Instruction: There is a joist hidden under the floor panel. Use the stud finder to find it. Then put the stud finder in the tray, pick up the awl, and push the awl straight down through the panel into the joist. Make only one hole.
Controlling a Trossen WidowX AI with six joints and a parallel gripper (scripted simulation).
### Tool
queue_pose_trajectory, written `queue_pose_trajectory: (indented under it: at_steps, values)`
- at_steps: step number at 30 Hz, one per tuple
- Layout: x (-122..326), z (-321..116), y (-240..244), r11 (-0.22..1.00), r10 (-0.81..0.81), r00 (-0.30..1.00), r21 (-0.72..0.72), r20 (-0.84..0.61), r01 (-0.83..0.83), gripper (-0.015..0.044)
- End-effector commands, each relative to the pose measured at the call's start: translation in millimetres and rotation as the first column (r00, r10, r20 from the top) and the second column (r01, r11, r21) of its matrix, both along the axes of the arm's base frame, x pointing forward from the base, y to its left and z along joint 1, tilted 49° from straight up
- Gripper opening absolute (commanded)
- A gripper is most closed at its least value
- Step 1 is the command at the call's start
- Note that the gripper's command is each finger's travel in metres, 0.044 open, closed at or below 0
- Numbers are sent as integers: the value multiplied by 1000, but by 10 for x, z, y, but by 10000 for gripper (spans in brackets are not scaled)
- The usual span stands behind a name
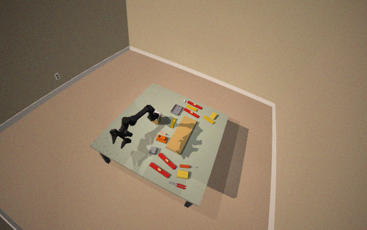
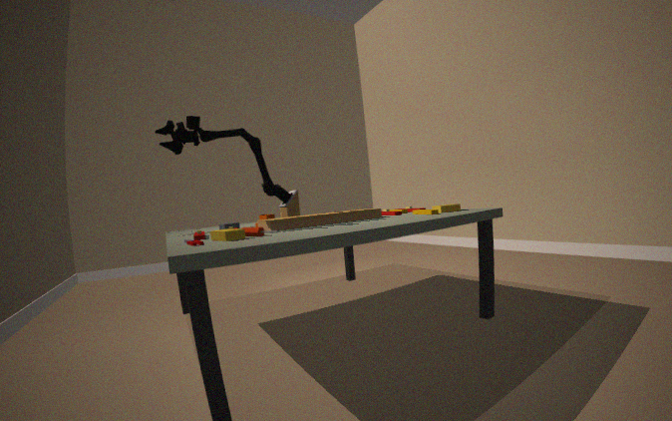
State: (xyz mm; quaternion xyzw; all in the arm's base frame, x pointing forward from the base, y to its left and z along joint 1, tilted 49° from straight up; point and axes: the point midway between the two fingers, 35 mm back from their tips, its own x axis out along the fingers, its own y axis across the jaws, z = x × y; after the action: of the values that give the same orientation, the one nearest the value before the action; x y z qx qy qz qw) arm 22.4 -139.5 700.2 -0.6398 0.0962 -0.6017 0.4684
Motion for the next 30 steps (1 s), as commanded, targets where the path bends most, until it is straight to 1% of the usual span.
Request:
queue_pose_trajectory:
  at_steps: [1,2,9,13,16,19,23,30]
  values:
    - [-4,-10,-14,1000,4,1000,4,6,-4,426]
    - [-15,-41,-58,1000,15,1000,18,23,-16,440]
    - [19,-595,-670,959,126,966,221,227,-177,440]
    - [176,-1068,-1039,896,136,938,365,320,-254,440]
    - [343,-1450,-1251,834,123,924,468,361,-294,440]
    - [542,-1852,-1402,760,103,920,567,379,-318,440]
    - [825,-2394,-1502,652,75,927,685,368,-325,440]
    - [1299,-3368,-1424,449,49,964,856,262,-255,440]
